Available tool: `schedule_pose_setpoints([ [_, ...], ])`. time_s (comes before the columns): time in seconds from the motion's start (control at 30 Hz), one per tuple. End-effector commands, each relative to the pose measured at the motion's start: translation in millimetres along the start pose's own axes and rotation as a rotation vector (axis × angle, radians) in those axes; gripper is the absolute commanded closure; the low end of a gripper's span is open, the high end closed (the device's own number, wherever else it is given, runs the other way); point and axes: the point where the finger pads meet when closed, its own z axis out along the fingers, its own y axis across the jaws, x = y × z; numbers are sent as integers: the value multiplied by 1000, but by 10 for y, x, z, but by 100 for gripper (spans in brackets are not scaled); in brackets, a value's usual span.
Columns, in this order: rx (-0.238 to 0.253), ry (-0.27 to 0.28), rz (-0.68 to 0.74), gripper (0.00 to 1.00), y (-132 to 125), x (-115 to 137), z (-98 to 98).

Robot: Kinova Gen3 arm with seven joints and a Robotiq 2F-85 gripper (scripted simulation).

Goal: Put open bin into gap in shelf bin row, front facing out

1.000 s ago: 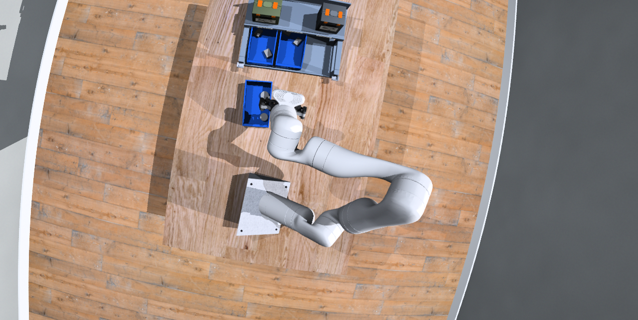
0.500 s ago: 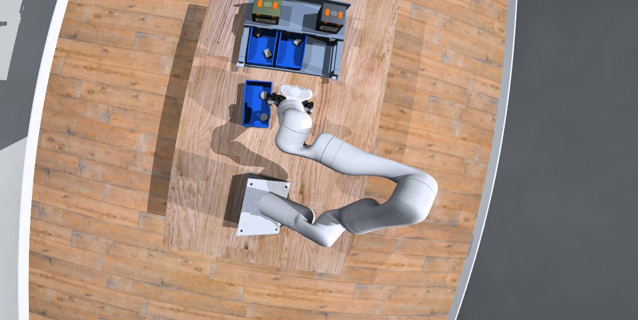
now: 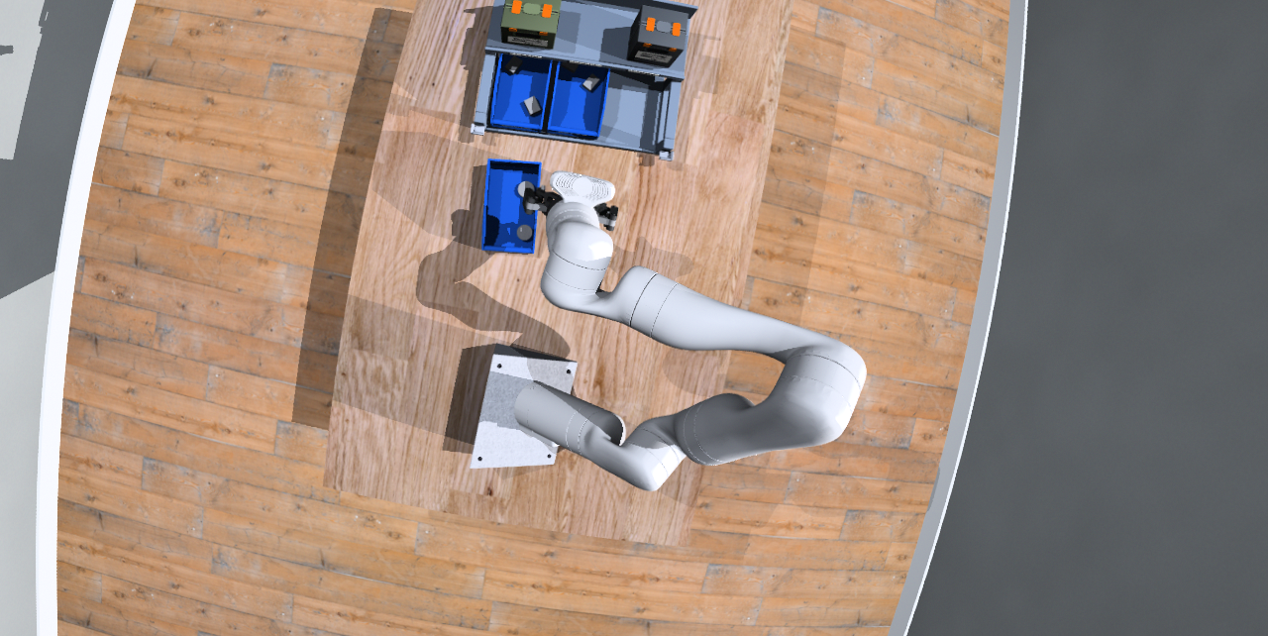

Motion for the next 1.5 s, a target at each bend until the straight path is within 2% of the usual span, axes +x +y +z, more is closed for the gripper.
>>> schedule_pose_setpoints([
  [0.0, 1, 1, 0, 0, -4, 4, -6],
  [1.47, 1, 1, 0, 0, -64, -61, -5],
])
